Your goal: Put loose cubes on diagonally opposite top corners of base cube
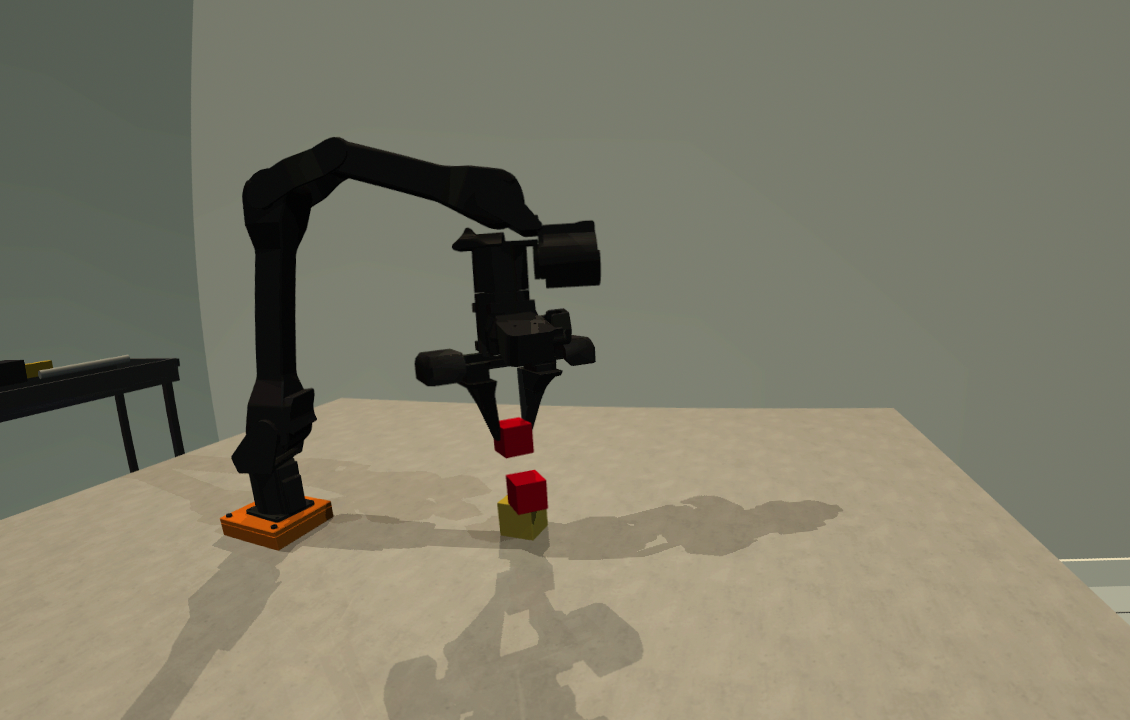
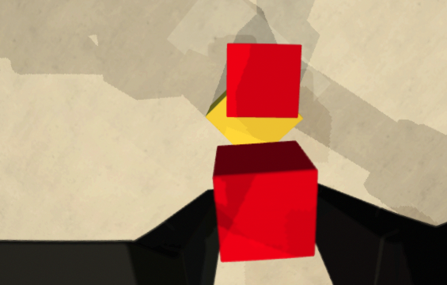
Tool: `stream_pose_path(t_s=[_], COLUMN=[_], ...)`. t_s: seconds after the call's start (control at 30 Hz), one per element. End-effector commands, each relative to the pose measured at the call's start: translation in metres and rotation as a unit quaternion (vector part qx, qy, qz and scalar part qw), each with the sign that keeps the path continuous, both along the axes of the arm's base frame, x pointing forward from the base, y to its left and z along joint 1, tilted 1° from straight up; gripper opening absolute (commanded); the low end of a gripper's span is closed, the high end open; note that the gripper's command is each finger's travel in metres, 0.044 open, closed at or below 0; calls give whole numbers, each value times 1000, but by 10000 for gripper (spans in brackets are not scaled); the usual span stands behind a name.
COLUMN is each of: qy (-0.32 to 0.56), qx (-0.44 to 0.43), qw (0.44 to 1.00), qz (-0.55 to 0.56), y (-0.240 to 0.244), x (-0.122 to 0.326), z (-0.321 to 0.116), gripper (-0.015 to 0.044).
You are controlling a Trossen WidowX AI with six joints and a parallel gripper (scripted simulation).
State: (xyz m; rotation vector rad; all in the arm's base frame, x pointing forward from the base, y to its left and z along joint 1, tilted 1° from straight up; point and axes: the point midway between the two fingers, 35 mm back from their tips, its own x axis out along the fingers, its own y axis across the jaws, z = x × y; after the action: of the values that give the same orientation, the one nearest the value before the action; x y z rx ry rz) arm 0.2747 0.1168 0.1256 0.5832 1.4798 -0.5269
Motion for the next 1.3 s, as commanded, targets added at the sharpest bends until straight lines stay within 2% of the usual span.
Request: stream_pose_path(t_s=[0.0,1.27], qy=[4,4], qx=[0,0], qw=[1000,1000], qz=[-2,-2], y=[0,1], x=[-2,0], z=[-12,-46], gripper=[105,105])
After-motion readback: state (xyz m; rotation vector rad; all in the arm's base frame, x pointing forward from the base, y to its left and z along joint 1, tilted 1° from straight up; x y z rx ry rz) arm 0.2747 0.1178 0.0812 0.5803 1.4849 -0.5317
